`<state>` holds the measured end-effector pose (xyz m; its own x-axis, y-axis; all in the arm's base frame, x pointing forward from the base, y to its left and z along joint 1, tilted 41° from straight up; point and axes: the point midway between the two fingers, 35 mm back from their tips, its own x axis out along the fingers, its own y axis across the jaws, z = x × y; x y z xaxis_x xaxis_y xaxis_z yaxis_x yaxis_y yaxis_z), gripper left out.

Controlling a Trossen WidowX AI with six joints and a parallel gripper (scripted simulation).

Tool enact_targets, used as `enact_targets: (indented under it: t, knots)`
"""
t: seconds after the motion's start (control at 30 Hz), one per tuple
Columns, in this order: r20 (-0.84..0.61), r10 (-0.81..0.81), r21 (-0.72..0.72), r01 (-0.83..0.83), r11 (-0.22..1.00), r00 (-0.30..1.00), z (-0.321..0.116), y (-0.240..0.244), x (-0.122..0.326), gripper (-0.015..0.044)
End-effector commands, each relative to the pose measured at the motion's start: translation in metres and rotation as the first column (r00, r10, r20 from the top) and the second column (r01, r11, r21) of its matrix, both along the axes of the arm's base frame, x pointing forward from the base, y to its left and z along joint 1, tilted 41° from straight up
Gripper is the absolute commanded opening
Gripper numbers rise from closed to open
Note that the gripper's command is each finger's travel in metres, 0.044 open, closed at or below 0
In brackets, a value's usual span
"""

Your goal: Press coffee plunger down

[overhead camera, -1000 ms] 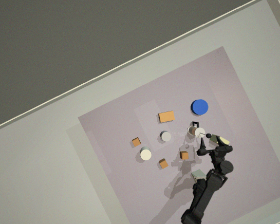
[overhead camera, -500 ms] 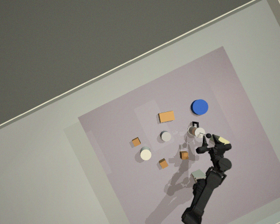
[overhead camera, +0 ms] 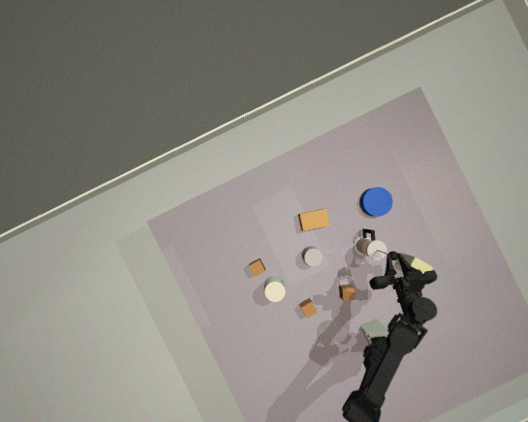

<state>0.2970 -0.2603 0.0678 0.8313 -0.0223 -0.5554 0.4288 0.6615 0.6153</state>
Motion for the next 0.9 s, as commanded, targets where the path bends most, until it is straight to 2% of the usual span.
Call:
enact_targets:
  t: [0.0,0.87]
  knots:
    - [-0.001,-0.001,0.002,0.001,1.0,1.0,-0.003,0.001,0.001,0.0126]
    - [-0.003,0.0,0.002,0.0,1.0,1.0,-0.038,0.024,0.011,0.0126]
